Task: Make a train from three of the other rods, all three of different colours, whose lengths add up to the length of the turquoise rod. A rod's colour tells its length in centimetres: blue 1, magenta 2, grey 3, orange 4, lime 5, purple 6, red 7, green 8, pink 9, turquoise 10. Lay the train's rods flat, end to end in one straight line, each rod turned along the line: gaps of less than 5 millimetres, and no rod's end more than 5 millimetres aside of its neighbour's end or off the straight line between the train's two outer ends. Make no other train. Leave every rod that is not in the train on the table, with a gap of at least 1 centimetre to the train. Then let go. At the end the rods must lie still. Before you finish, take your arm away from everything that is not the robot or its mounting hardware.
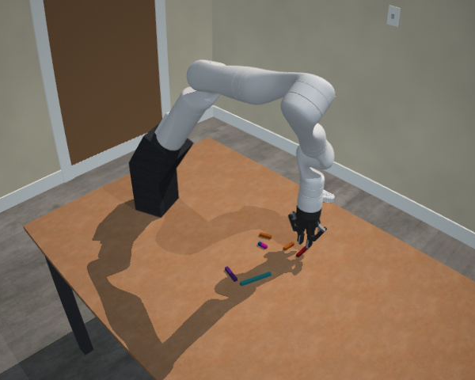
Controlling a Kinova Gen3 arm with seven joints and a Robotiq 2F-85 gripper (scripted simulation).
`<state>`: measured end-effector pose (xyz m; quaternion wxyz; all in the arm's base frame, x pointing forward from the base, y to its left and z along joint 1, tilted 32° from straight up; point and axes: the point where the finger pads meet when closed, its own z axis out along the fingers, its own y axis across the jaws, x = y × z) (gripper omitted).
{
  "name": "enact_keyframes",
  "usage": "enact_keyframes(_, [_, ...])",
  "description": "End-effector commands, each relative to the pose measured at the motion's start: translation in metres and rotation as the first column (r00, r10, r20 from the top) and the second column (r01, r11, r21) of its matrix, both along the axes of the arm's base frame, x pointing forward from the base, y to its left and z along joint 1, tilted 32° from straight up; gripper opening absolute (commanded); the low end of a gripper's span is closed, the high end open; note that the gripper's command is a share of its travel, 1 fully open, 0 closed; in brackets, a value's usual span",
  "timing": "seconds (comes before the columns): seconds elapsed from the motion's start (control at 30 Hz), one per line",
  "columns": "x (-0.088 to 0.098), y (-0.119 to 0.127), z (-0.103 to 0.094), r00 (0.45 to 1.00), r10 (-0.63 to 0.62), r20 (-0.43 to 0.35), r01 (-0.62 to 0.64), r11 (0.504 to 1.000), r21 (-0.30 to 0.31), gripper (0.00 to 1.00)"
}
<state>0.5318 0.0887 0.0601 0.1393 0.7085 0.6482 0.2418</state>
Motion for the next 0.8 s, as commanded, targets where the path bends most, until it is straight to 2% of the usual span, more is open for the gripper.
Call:
enact_keyframes(0.0, [0.0008, 0.0019, -0.0036, 1.0, 0.001, -0.003, -0.001, 1.0, 0.002, 0.24])
enact_keyframes(0.77, [0.0046, 0.0027, -0.0091, 1.0, 0.001, -0.003, -0.001, 1.0, 0.002, 0.24])
